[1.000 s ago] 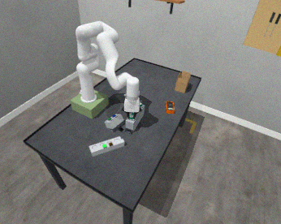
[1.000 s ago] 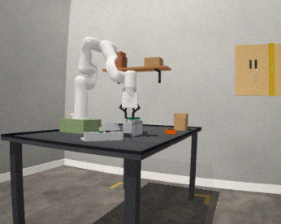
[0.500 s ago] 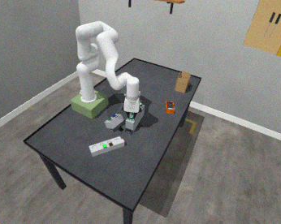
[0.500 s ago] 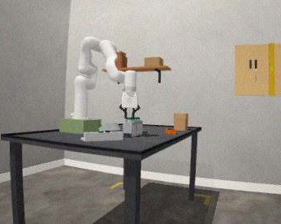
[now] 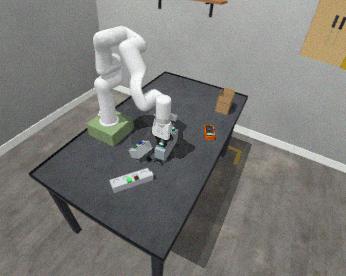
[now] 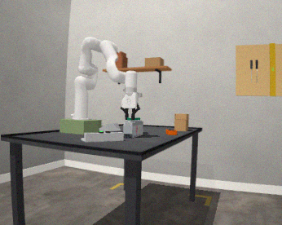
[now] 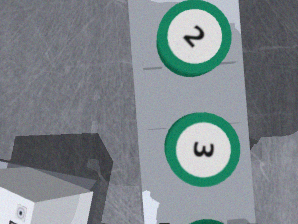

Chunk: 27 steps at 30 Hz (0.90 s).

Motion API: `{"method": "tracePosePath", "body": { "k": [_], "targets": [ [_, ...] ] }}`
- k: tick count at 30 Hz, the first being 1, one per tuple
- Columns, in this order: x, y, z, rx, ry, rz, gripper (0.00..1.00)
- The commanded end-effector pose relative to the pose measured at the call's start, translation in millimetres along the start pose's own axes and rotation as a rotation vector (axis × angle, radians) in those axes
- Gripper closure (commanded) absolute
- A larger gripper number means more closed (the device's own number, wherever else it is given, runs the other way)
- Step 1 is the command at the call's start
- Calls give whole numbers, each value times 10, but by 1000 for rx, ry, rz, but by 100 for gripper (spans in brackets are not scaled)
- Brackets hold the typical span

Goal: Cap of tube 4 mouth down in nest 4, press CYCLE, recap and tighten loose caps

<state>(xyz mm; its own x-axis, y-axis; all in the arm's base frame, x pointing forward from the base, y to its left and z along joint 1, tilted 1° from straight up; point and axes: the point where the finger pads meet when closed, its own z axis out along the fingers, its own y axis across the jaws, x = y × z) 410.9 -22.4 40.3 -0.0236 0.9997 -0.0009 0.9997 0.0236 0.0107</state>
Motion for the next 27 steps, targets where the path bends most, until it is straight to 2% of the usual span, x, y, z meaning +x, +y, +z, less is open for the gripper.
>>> {"method": "tracePosePath", "body": {
  "k": [1,6,12,13,25,27],
  "targets": [
    [0,17,-5,-5,6,218,100],
    [0,17,-4,-5,7,304,100],
    [0,17,-4,-5,7,304,100],
    [0,17,-4,-5,7,304,54],
    [0,17,-4,-5,7,304,54],
    [0,17,-14,-5,6,224,54]
  ]
}}
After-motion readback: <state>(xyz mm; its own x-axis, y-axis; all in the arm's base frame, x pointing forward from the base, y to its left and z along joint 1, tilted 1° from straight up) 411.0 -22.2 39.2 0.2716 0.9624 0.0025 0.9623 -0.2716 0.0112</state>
